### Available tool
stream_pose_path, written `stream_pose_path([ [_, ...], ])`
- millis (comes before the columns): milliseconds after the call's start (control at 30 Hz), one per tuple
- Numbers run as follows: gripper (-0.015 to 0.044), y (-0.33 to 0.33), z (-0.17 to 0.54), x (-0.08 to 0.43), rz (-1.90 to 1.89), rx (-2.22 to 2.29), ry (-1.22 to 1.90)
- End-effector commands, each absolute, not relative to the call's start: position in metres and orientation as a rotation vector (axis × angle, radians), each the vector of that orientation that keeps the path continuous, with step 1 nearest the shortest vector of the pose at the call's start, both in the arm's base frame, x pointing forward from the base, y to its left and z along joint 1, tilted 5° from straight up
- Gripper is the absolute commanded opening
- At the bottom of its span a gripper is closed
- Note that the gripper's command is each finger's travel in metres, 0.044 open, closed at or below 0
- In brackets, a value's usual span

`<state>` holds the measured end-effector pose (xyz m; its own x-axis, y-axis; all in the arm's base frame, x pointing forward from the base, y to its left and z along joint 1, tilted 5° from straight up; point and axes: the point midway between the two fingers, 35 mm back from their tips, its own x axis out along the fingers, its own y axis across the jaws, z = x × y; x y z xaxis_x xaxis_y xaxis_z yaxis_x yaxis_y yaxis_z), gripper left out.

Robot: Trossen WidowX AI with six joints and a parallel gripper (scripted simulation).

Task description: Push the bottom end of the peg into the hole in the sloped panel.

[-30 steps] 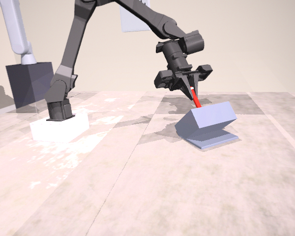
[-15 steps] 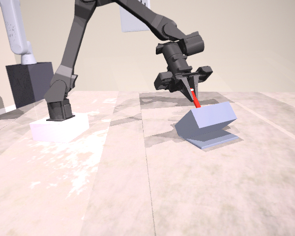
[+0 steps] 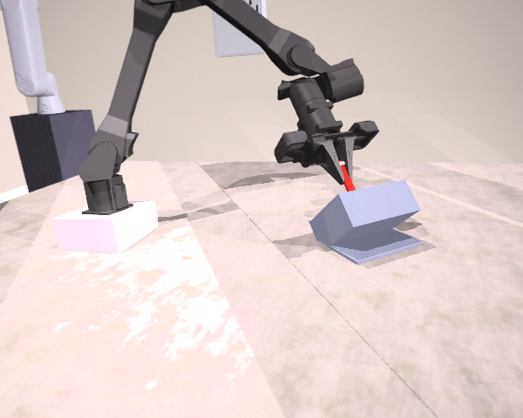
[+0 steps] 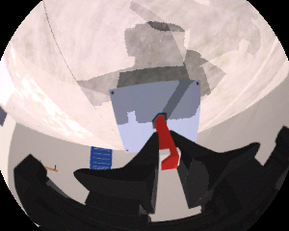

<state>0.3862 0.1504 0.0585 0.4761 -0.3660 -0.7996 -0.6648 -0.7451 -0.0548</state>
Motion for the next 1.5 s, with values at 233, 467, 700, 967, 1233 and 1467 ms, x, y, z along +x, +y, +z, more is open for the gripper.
stream_pose_path([
  [233, 0.0000, 0.148, 0.053, 0.389, 1.161, -2.371, 0.864],
  [467, 0.0000, 0.147, 0.049, 0.391, 1.161, -2.371, 0.864],
  [700, 0.0000, 0.145, 0.046, 0.393, 1.161, -2.371, 0.864],
  [967, 0.0000, 0.144, 0.043, 0.395, 1.160, -2.371, 0.864],
  [1233, 0.0000, 0.143, 0.041, 0.395, 1.160, -2.371, 0.864],
  [1467, 0.0000, 0.143, 0.042, 0.395, 1.156, -2.370, 0.868],
])
